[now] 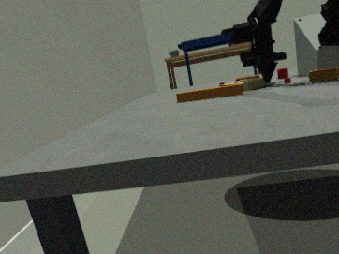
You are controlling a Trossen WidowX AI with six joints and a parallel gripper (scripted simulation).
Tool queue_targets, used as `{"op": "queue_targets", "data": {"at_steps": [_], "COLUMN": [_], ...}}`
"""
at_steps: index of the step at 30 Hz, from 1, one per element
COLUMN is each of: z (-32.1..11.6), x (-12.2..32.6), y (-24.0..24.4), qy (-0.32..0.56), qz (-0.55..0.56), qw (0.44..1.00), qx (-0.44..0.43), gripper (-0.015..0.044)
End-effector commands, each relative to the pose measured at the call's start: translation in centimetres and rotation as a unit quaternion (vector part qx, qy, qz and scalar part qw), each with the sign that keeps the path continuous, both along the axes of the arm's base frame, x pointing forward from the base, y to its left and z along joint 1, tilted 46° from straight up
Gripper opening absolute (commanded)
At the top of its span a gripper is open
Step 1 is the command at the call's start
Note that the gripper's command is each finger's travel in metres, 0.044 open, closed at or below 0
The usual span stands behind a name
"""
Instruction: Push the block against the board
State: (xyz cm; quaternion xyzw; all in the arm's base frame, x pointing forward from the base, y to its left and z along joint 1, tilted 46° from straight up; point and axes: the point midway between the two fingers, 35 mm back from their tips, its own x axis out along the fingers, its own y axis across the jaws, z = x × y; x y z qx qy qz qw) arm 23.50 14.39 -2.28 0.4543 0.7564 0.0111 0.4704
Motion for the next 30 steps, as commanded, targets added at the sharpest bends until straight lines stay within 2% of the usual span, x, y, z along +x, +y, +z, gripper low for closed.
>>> {"op": "queue_targets", "data": {"at_steps": [1, 30], "z": [-0.4, -2.5], "x": [0.4, 3.8], "y": [-0.1, -1.6], "qy": [0.001, 0.000], "qz": [0.002, 0.002], "qw": [1.000, 1.000], "qx": [0.001, 0.000], "gripper": [0.0000, 0.0000]}}
